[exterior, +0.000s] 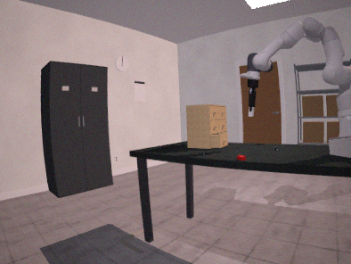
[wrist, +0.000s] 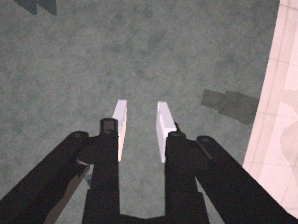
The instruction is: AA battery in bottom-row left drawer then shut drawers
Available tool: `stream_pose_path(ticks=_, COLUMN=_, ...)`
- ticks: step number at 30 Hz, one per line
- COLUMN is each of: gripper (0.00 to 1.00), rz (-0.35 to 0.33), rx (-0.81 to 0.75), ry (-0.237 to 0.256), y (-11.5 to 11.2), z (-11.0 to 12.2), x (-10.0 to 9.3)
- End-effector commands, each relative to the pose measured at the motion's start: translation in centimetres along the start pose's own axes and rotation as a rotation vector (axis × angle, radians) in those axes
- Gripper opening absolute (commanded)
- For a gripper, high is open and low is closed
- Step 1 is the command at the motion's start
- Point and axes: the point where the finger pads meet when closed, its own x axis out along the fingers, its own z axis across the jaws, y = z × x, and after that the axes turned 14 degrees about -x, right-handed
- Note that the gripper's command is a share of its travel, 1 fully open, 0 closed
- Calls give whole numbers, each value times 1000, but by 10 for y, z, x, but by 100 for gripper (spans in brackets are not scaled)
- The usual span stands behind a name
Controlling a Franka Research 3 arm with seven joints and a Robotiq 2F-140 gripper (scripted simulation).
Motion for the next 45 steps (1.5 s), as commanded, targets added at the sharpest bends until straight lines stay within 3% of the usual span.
stream_pose_path(ticks=1, gripper=28, rz=-48, rx=6, ry=23, y=-13, z=-10, x=-4)
stream_pose_path(ticks=13, gripper=28, rz=-103, rx=13, ry=35, y=-27, z=-19, x=-19)
stream_pose_path(ticks=45, gripper=28, rz=-123, rx=16, ry=40, y=-32, z=-22, x=-25)
